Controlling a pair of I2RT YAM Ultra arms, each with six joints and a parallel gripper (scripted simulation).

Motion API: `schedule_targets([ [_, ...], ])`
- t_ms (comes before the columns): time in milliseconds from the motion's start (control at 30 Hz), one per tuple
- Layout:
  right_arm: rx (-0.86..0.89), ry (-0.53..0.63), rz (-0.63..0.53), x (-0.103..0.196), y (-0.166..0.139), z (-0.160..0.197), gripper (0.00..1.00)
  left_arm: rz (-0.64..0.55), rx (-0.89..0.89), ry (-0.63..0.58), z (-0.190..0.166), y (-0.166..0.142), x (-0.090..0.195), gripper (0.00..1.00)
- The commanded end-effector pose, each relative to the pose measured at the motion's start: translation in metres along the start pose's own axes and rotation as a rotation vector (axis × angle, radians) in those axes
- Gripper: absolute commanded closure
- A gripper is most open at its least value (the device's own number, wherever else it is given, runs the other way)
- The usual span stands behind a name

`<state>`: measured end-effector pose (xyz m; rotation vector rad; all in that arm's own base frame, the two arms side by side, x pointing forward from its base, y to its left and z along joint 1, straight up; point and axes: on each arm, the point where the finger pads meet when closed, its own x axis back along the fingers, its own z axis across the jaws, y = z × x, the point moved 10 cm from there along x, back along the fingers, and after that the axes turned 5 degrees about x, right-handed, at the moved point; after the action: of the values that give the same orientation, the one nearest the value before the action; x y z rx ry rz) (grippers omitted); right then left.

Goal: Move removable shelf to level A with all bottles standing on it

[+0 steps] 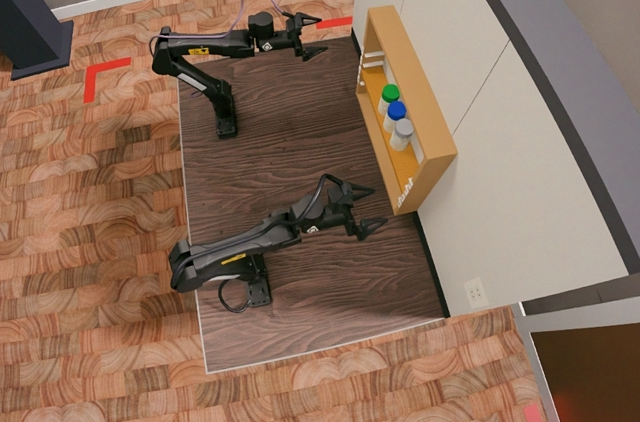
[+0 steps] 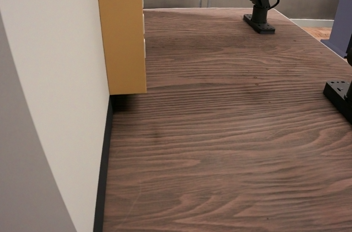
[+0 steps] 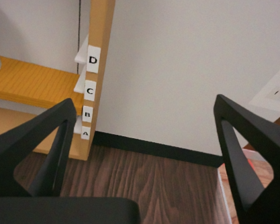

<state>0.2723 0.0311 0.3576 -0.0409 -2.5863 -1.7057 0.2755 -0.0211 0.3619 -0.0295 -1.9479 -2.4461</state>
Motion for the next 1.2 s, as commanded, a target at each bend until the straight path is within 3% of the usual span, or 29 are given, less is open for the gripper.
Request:
schedule_targets([
  [0,0.055,-0.022,-0.03,0.007,0.003,0.003,0.0,-0.013,-0.059,0.009,-0.005,-0.004,0.006,0.0],
  [1167,0.39,-0.032,-0.026,0.019,-0.02,0.043,0.0,-0.01,-0.395,0.015,-0.034,-0.038,0.016,0.0],
])
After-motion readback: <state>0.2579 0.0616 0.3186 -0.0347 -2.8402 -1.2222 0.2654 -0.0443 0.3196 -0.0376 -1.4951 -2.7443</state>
